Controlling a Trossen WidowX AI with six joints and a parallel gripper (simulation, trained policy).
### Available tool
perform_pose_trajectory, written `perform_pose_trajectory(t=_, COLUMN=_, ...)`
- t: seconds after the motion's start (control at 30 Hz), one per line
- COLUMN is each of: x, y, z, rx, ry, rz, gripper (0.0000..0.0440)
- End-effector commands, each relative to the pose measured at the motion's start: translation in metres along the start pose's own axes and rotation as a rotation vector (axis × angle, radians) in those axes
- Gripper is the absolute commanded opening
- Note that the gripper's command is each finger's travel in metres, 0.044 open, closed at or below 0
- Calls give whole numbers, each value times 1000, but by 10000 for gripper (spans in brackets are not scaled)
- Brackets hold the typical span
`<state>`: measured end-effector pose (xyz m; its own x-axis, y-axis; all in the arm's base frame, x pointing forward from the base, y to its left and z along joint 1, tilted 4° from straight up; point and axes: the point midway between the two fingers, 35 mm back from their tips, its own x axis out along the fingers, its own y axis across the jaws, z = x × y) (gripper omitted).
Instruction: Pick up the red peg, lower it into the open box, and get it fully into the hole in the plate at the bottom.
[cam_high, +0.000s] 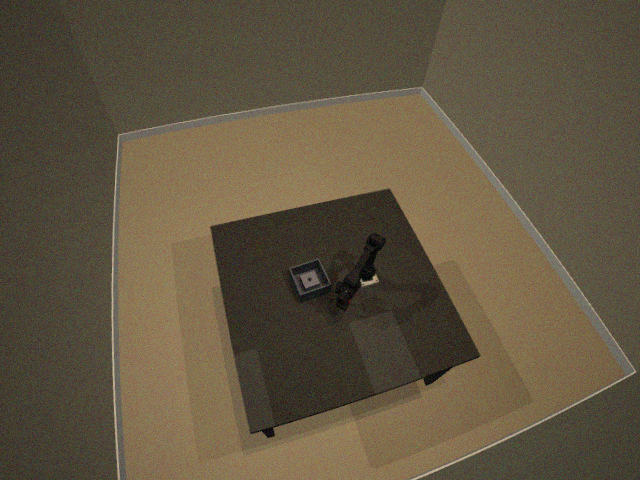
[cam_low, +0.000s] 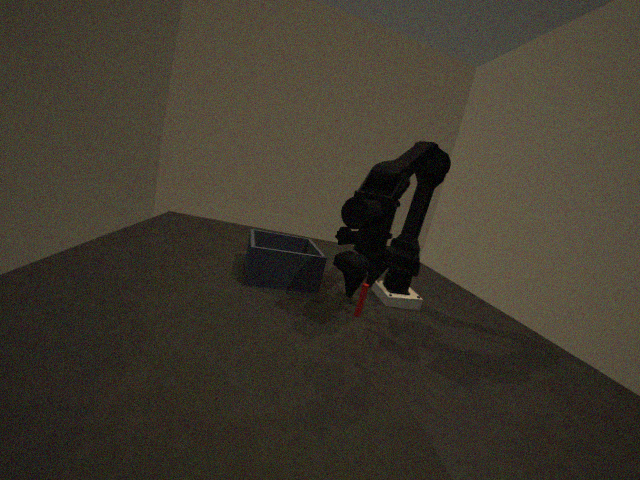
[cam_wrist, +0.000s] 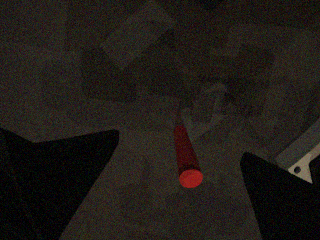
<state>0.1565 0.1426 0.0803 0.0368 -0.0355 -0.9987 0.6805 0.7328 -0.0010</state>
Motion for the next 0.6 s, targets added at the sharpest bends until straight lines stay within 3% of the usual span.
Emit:
perform_pose_trajectory(t=0.0, x=16, y=1, z=-3, rx=-9, ry=-16, rz=-2, gripper=436)
perform_pose_trajectory(t=0.17, x=34, y=2, z=-4, rx=-39, ry=-30, rz=-1, gripper=414)
perform_pose_trajectory(t=0.57, x=56, y=-6, z=-5, rx=-61, ry=-22, rz=-80, gripper=105)
